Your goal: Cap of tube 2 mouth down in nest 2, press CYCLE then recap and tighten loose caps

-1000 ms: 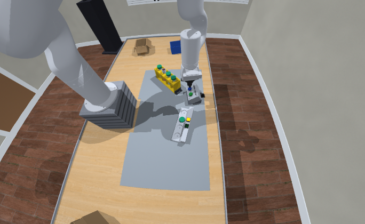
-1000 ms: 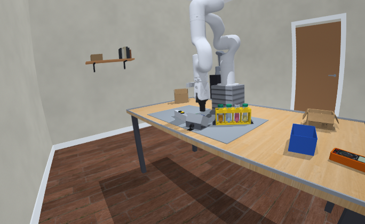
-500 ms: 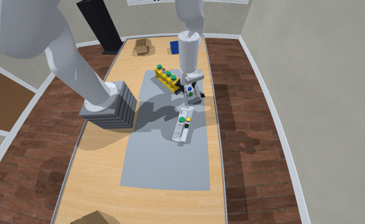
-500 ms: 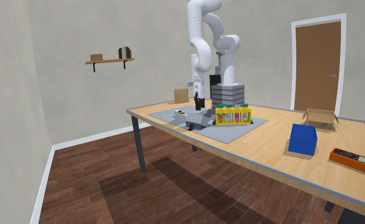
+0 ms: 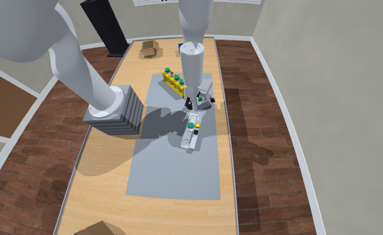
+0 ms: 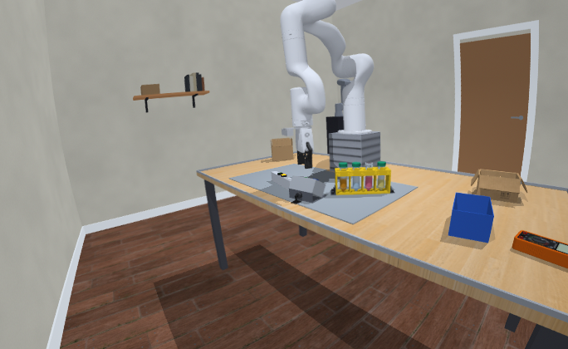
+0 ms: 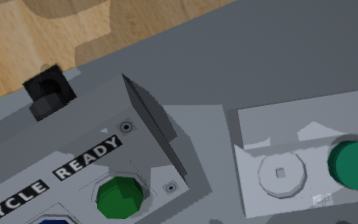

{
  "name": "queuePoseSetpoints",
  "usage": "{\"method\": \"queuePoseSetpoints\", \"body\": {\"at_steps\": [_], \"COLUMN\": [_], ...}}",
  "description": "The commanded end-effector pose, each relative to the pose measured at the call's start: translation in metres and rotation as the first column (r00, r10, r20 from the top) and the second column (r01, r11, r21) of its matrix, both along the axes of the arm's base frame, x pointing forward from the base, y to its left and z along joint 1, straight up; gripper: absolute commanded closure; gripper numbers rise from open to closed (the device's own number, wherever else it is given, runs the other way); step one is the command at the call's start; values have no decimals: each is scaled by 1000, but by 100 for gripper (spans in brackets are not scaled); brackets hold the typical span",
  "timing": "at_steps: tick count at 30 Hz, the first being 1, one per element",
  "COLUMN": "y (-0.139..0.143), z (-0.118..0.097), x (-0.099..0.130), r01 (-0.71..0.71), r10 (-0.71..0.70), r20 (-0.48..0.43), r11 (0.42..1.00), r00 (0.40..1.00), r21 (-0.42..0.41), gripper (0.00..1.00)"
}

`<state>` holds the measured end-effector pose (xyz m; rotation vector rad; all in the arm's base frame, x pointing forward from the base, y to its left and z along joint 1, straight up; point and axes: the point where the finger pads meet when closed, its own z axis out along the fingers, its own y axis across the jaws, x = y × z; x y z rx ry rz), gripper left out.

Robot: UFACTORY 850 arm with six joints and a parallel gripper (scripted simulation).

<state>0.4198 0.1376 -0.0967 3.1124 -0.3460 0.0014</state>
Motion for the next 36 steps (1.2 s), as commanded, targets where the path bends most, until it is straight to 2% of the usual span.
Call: {"method": "queuePoseSetpoints", "body": {"at_steps": [1,8,12,22,36], "y": [-30,-79,-87,-159,-159], "z": [-1,-4,-5,-9,-9], "x": [-3,-11,-12,-23,-23], "r01": [-157,-157,-157,-157,-157], "r10": [157,157,157,157,157], "r20": [2,2,2,2,2], "r11": [988,988,988,988,988], "r00": [988,988,988,988,988], "r21": [7,6,6,6,6], "gripper": [0,0,0,0,0]}}
